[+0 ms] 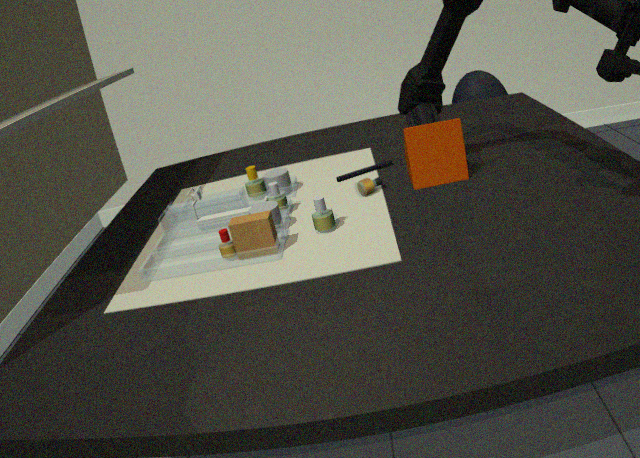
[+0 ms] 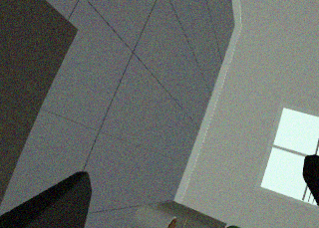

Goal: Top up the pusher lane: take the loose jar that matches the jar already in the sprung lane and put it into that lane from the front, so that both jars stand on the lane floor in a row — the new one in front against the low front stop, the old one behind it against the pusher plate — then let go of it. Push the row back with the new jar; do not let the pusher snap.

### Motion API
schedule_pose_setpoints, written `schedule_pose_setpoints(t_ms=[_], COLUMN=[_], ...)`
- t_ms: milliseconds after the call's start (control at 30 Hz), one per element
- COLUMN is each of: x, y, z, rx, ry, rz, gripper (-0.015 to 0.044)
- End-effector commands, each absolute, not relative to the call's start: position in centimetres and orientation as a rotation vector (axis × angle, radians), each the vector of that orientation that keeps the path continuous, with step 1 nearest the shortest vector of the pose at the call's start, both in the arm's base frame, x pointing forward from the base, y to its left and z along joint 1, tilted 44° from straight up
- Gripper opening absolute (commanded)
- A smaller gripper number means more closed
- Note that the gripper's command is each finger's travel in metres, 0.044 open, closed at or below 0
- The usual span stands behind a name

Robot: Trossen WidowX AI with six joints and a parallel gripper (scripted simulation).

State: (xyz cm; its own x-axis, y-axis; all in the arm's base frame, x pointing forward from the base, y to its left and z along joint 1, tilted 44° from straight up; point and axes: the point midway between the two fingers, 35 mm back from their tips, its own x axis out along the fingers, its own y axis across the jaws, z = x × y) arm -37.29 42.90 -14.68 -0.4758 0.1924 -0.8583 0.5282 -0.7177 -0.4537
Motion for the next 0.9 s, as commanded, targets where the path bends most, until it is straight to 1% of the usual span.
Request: schedule_pose_setpoints(t_ms=[0, 267, 400, 500, 600, 700, 767, 867], x=[-30.8, -16.3, -9.0, -3.6, 1.3, 6.0, 8.8, 12.6], y=[45.0, 46.2, 45.1, 43.6, 41.4, 38.6, 36.5, 32.9], z=[-15.1, -15.6, -15.3, -14.8, -14.2, -13.4, -12.8, -11.7], rx=[1.738, 2.256, 2.484, 2.627, 2.734, 2.797, 2.807, 2.767], ry=[0.699, -0.267, -0.847, -1.32, -1.812, -2.326, -2.668, -3.147], rz=[-2.451, -2.639, -2.608, -2.506, -2.322, -2.035, -1.778, -1.294], gripper=[0.044, 0.044, 0.044, 0.044, 0.044, 0.044, 0.044, 0.044])
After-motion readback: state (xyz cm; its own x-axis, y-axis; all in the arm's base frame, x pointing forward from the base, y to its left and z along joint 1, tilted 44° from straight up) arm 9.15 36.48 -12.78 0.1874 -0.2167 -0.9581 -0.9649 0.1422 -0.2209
